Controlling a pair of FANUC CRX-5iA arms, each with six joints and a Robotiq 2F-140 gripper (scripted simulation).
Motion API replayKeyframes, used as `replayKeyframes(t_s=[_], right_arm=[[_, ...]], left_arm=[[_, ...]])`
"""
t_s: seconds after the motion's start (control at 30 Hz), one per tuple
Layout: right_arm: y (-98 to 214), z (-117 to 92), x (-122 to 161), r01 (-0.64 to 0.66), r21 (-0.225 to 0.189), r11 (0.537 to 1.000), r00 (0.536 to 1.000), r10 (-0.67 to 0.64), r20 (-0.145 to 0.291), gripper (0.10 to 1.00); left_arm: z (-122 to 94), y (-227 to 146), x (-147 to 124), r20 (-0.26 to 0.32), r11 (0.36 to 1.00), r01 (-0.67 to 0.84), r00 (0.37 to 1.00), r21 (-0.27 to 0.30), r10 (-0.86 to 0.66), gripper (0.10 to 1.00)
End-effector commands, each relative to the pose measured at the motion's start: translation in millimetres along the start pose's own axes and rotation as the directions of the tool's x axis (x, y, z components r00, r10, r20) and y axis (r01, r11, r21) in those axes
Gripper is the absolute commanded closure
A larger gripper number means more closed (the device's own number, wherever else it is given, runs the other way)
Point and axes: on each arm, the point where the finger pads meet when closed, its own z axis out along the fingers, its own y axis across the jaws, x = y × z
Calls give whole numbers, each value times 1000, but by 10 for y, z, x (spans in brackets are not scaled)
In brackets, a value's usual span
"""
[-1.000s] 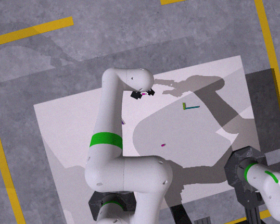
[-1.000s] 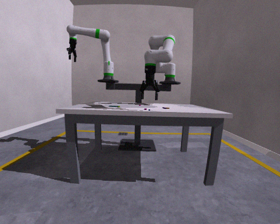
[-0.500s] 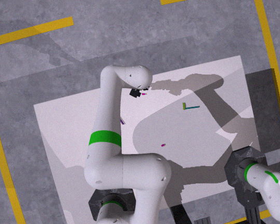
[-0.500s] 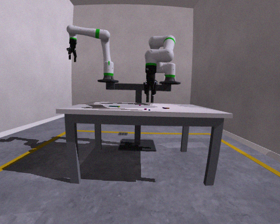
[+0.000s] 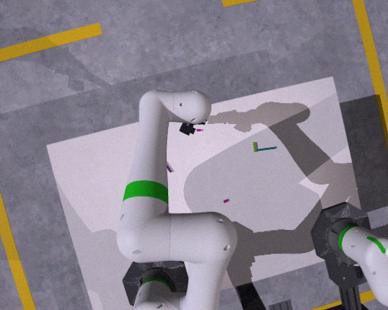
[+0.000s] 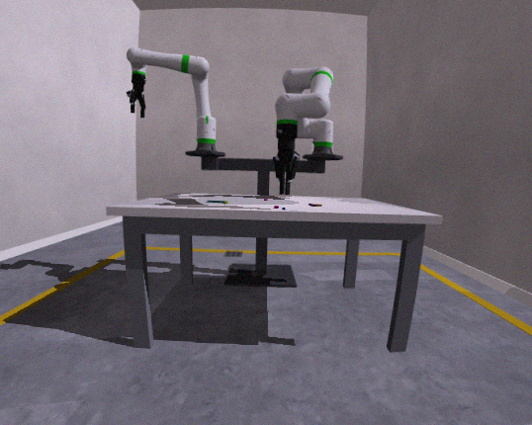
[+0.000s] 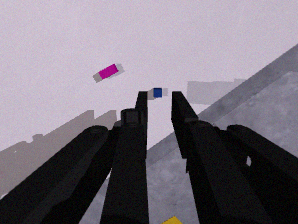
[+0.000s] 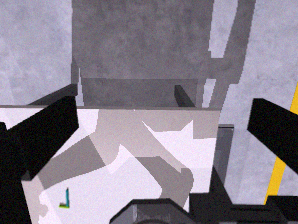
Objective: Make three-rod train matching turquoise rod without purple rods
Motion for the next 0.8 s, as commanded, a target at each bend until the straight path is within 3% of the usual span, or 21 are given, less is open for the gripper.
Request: replayKeyframes(t_s=[0.0,0.77], right_arm=[[1,-8,3,0,0,1000,1000,0,-2,98],[1,-8,3,0,0,1000,1000,0,-2,98]], left_arm=[[-13,2,-10,2,1000,0,1000,0,0,867],[52,3,-13,2,1000,0,1000,0,0,867]])
